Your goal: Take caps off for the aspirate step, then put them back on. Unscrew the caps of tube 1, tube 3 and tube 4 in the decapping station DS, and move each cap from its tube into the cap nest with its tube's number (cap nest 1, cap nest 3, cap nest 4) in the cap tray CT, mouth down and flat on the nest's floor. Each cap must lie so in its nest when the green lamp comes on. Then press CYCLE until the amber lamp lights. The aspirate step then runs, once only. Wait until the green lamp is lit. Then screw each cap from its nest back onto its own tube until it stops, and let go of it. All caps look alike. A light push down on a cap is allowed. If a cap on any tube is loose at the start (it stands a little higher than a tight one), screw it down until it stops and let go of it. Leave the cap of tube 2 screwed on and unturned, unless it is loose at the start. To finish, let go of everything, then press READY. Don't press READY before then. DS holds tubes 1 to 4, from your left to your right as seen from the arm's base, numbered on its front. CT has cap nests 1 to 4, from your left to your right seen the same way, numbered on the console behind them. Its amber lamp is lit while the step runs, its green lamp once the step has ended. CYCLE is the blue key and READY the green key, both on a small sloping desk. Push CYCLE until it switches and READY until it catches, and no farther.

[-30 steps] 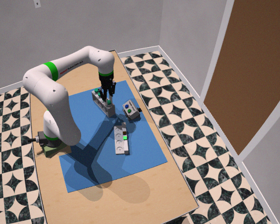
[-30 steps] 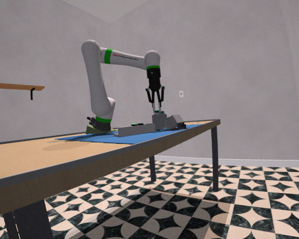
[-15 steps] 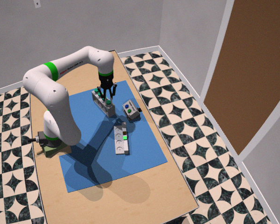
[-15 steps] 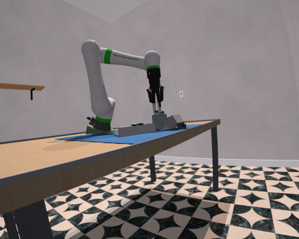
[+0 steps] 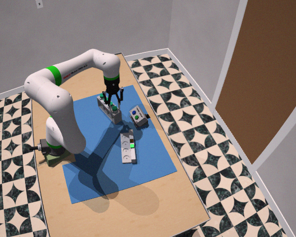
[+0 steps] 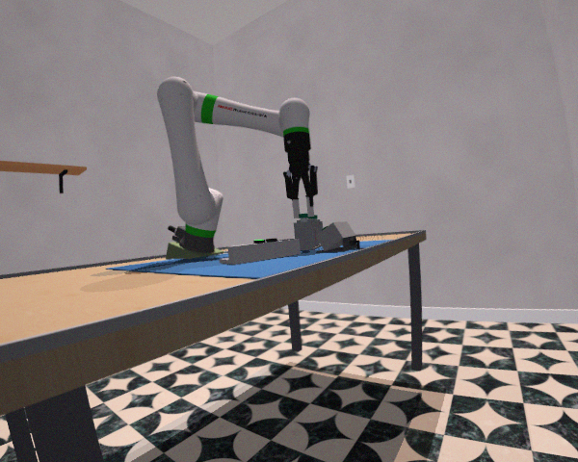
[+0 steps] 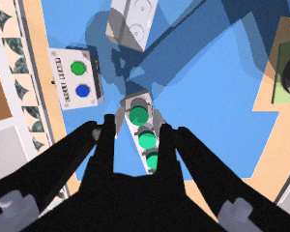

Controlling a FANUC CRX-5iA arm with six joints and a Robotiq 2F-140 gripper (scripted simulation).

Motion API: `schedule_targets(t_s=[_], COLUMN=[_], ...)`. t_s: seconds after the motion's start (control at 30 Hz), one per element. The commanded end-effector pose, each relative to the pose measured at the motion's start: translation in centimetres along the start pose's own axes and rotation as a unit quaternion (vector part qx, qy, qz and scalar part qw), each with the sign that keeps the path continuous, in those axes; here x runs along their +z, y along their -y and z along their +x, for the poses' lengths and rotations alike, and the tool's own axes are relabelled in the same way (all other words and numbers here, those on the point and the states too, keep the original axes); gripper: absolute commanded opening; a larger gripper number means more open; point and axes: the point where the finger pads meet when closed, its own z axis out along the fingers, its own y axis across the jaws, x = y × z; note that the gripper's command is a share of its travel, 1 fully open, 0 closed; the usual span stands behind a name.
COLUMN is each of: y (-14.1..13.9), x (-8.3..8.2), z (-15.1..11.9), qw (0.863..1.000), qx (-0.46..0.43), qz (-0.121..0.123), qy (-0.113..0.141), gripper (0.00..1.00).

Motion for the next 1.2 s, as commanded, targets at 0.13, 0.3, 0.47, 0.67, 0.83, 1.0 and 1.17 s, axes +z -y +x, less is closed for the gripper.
schedule_targets(t_s=[0.13, 0.3, 0.47, 0.67, 0.83, 1.0, 1.17], y=[0.02, 0.02, 0.02, 0.02, 0.01, 0.02, 0.02], x=[-0.11, -0.11, -0.11, -0.11, -0.11, -0.11, -0.11], z=[-0.01, -0.01, -0.01, -0.01, -0.02, -0.01, -0.01], qw=[0.995, 0.981, 0.956, 0.930, 0.898, 0.898, 0.898], qx=[-0.096, -0.195, -0.292, -0.368, -0.439, -0.439, -0.439], qz=[0.000, 0.000, 0.000, 0.000, 0.000, 0.000, 0.000], qy=[0.000, 0.000, 0.000, 0.000, 0.000, 0.000, 0.000], gripper=[0.35, 0.35, 0.35, 0.35, 0.35, 0.35, 0.00])
